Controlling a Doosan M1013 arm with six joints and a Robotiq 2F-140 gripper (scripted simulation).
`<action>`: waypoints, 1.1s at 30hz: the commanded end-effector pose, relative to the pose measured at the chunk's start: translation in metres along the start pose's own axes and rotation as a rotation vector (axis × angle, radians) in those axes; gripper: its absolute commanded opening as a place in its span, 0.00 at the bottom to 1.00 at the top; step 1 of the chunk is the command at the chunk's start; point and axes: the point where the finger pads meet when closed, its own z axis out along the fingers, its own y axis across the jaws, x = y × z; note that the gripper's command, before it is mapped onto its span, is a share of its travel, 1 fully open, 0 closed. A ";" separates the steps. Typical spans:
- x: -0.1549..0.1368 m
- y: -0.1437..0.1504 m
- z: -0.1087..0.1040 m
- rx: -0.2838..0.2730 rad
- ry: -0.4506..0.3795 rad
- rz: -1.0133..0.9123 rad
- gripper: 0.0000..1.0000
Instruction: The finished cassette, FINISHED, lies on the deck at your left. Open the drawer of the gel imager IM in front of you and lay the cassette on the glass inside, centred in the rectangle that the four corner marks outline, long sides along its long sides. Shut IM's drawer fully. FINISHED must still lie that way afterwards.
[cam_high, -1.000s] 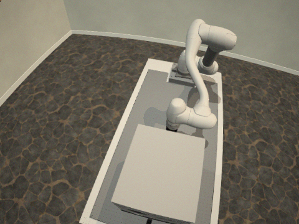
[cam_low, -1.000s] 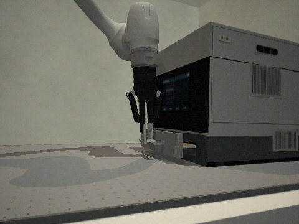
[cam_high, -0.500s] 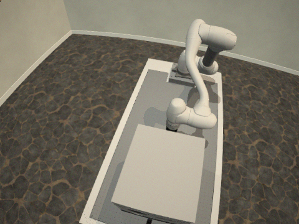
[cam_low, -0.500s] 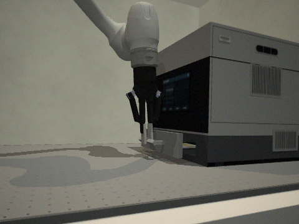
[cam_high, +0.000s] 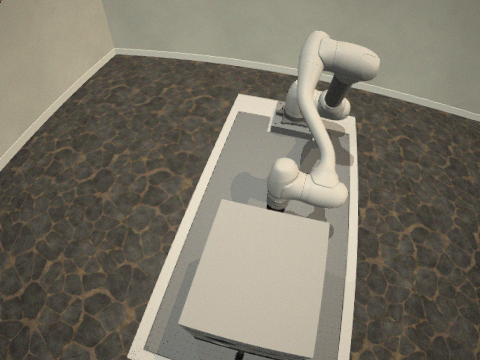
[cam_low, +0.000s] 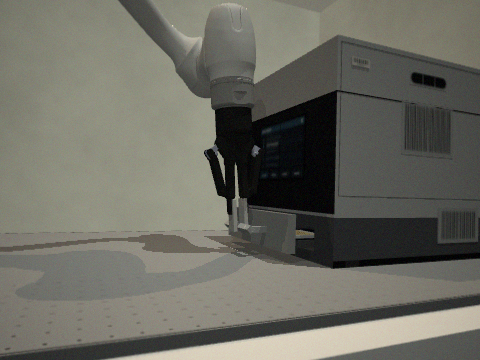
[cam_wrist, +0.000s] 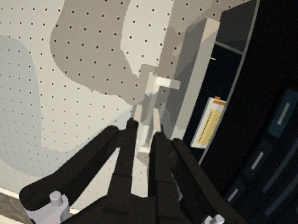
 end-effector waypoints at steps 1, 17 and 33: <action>0.000 0.007 0.005 -0.003 0.000 0.001 0.10; 0.000 0.025 0.006 -0.003 0.000 0.001 0.10; 0.000 0.041 0.008 -0.003 0.000 0.001 0.10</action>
